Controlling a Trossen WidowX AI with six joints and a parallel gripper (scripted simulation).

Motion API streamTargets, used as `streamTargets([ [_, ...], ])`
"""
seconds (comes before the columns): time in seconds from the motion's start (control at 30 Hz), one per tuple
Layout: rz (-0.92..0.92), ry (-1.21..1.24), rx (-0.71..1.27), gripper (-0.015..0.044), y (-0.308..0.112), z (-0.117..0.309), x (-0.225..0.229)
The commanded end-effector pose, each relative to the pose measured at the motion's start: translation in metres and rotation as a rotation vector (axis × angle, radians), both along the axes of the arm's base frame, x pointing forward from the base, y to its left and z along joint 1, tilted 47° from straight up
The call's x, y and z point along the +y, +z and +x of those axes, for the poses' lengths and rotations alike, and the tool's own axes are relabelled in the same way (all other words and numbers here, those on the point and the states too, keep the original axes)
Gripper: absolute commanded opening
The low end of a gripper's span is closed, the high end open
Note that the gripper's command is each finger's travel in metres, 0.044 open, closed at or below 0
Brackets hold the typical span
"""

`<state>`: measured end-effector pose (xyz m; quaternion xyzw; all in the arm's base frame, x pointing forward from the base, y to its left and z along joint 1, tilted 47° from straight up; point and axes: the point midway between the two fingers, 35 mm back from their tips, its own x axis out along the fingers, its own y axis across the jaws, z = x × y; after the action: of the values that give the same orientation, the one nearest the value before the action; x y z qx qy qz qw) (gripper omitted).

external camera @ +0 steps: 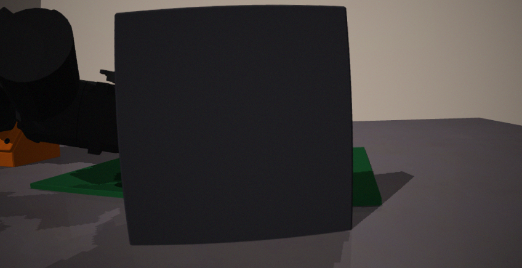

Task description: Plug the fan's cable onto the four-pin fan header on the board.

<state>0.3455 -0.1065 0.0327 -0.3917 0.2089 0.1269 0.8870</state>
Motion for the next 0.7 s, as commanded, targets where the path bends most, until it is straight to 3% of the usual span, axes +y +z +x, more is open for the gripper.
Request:
streamTargets([
  [0.0, -0.004, 0.007, -0.006, 0.0, -0.0021, 0.0008, -0.0036],
  [0.67, 0.0, 0.0, 0.0, 0.0, -0.0012, -0.0002, -0.0013],
])
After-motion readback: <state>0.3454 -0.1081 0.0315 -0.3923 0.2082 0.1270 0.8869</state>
